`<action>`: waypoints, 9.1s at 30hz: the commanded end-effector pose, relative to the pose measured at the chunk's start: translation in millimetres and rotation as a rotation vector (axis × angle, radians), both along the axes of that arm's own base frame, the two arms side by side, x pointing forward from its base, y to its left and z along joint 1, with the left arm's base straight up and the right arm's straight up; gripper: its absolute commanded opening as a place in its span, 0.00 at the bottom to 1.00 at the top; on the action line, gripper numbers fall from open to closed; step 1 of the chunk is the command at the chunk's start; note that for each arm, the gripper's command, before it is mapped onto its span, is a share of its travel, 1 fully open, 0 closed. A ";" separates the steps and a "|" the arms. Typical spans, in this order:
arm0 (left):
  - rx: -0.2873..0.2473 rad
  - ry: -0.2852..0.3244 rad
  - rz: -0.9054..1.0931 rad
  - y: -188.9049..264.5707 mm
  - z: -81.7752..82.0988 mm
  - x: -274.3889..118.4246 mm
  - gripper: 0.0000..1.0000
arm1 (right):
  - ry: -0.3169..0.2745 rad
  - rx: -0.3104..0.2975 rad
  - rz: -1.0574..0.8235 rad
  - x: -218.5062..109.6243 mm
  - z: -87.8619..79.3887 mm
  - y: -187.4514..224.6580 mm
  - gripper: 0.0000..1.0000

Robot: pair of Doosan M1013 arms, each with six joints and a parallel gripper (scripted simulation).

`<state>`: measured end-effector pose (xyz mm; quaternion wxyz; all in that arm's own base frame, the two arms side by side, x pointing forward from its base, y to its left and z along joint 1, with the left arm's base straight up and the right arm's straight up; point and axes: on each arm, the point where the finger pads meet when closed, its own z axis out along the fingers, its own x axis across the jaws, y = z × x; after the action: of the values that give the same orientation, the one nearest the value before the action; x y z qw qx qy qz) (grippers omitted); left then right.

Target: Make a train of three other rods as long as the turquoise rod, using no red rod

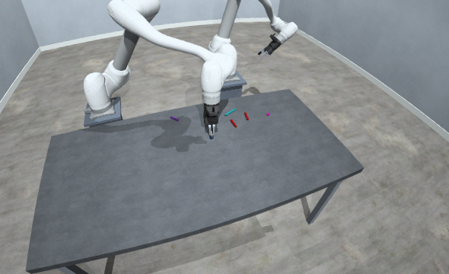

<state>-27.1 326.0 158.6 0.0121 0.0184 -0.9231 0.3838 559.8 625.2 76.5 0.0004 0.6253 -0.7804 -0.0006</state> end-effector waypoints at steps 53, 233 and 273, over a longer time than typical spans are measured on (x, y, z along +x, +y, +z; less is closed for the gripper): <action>0.003 0.001 0.002 -2.5 0.2 -2.4 1.00 | -0.004 -0.001 -0.002 -0.8 -43.2 1.6 0.24; 0.003 0.001 0.002 -2.5 0.2 -2.4 1.00 | -0.005 0.000 -0.002 -4.7 -53.2 3.8 0.30; 0.003 0.001 0.002 -2.5 0.2 -2.4 1.00 | -0.006 0.001 -0.002 -3.8 10.8 4.8 0.54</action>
<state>-27.1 326.0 158.6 0.0121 0.0184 -0.9231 0.3838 557.1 627.2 68.7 -0.0001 0.6251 -0.7806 -0.0006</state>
